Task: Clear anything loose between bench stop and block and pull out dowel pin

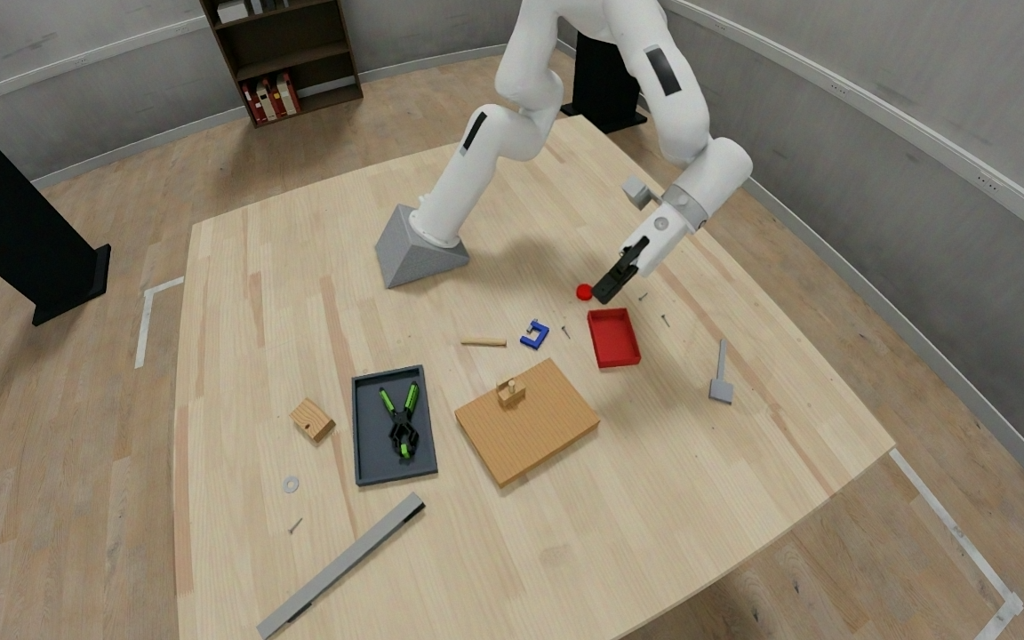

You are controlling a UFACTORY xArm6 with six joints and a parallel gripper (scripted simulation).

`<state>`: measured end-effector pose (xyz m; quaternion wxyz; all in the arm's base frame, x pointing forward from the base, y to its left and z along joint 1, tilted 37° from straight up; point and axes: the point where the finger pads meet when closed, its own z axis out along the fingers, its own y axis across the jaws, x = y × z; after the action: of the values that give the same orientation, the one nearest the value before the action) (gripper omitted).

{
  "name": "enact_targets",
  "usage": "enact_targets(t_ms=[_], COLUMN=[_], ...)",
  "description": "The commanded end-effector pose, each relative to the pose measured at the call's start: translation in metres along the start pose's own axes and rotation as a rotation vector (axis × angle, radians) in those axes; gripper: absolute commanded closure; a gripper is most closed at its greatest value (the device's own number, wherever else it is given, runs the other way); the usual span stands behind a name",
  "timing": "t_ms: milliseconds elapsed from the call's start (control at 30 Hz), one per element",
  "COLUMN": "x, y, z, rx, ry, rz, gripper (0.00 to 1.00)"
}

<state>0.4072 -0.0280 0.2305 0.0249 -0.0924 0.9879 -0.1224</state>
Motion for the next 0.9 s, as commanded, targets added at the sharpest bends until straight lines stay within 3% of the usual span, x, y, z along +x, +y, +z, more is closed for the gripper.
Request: enact_targets(t_ms=[0, 167, 233, 300, 733, 800, 867], x=[0.001, 0.002, 0.002, 0.003, 0.007, 0.007, 0.008], y=[-0.007, -0.015, -0.015, -0.02, -0.036, -0.036, -0.039], z=[0.022, 0.04, 0.04, 0.052, 0.095, 0.095, 0.105], rx=[-0.126, -0.217, -0.217, -0.277, -0.495, -0.495, -0.549], ry=[-0.024, -0.042, -0.042, -0.057, -0.101, -0.101, -0.109], rz=[0.018, 0.048, 0.048, 0.071, 0.14, 0.14, 0.154], gripper=[1.0, 1.0, 1.0, 1.0, 1.0, 1.0, 1.0])
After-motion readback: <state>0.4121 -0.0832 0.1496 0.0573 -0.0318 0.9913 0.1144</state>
